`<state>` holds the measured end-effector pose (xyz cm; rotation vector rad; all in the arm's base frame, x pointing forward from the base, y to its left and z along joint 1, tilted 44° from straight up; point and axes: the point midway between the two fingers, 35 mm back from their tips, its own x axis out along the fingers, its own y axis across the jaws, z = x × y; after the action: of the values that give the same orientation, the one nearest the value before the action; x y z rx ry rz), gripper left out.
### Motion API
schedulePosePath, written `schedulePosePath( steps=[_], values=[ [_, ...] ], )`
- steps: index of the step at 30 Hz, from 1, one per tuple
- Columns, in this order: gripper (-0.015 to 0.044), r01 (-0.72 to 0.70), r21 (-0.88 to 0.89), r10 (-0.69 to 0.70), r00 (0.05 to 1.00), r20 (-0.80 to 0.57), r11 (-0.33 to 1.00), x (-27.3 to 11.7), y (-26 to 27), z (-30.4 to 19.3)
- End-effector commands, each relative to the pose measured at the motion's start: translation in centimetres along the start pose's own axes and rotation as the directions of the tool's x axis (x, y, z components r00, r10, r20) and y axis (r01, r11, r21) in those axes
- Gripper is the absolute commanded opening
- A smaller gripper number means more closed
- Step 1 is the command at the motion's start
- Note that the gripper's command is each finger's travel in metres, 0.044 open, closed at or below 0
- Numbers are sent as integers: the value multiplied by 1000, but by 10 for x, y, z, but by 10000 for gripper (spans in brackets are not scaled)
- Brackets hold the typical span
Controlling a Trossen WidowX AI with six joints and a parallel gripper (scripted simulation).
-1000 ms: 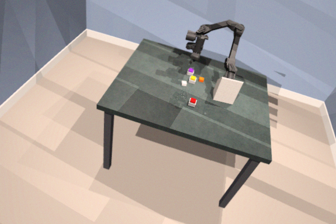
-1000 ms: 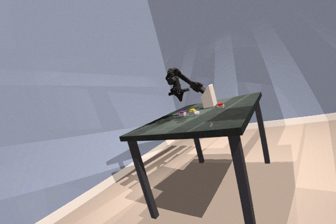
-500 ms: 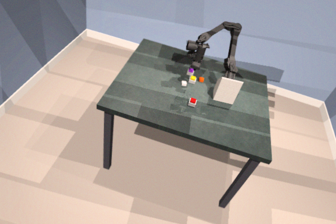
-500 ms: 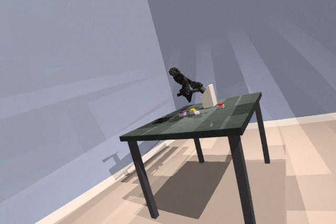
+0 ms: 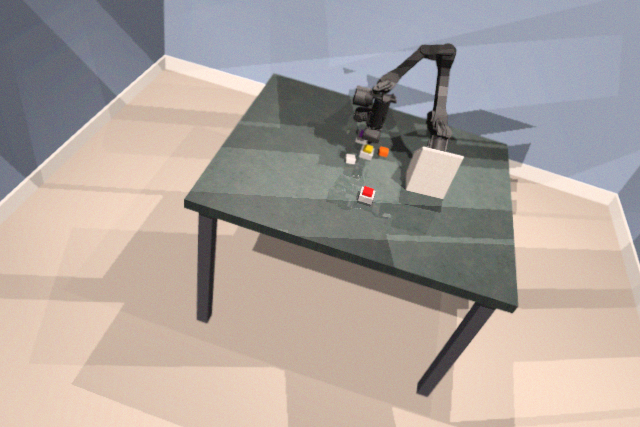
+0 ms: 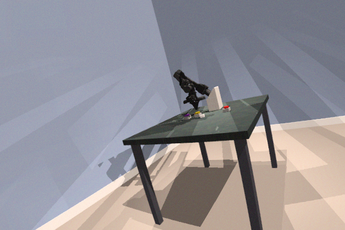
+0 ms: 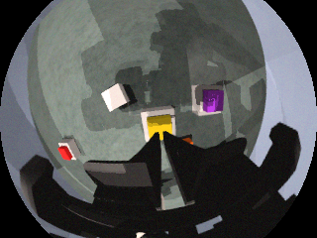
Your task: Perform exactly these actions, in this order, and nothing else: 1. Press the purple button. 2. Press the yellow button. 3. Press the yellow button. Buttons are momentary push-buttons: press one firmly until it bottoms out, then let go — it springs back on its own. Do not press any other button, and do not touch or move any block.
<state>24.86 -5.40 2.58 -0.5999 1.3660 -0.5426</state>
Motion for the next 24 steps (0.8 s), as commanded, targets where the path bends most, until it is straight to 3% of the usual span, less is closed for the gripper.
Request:
schedulePosePath(
  steps=[1,24],
  values=[
    [20,7,-7,-7,1000,-8,1000,9,0,-3],
    [20,9,-8,-9,1000,-8,1000,28,-1,-4]
  ],
)
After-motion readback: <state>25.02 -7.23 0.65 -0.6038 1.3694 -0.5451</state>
